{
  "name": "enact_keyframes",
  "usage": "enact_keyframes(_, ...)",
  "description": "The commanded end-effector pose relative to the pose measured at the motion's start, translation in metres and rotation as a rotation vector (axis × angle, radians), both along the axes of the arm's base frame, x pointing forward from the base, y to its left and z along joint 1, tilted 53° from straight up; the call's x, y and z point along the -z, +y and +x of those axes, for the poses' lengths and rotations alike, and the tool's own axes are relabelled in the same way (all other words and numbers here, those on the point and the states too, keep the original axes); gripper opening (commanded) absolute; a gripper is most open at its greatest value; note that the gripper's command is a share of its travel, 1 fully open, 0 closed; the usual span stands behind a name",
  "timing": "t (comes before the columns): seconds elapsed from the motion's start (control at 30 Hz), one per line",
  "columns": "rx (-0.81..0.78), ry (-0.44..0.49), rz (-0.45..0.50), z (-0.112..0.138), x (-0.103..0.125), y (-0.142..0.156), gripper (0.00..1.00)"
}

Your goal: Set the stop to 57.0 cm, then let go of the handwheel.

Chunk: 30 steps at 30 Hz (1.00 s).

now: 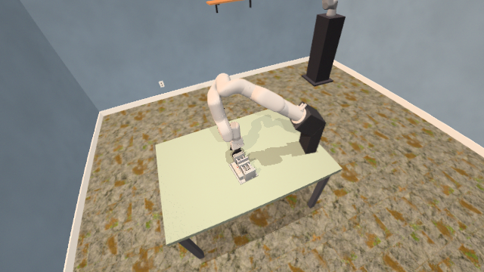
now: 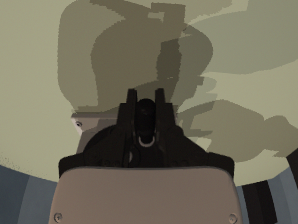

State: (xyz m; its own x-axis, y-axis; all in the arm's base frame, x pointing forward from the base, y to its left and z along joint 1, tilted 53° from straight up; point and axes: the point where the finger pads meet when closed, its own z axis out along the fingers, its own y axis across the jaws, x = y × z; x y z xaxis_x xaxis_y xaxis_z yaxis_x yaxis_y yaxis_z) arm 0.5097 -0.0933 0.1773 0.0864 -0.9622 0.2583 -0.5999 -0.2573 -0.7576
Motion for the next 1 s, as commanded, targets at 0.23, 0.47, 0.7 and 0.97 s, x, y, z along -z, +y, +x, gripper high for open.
enact_keyframes(0.23, 0.002, 0.0, -0.001, -0.014, -0.002, -0.001, 0.06)
enact_keyframes(0.47, 0.002, 0.0, -0.001, -0.024, -0.009, 0.0, 0.06)
enact_keyframes(0.7, 0.002, 0.0, -0.001, -0.03, -0.02, 0.002, 0.06)
enact_keyframes(0.97, 0.002, 0.0, -0.001, -0.024, -0.049, 0.011, 0.06)
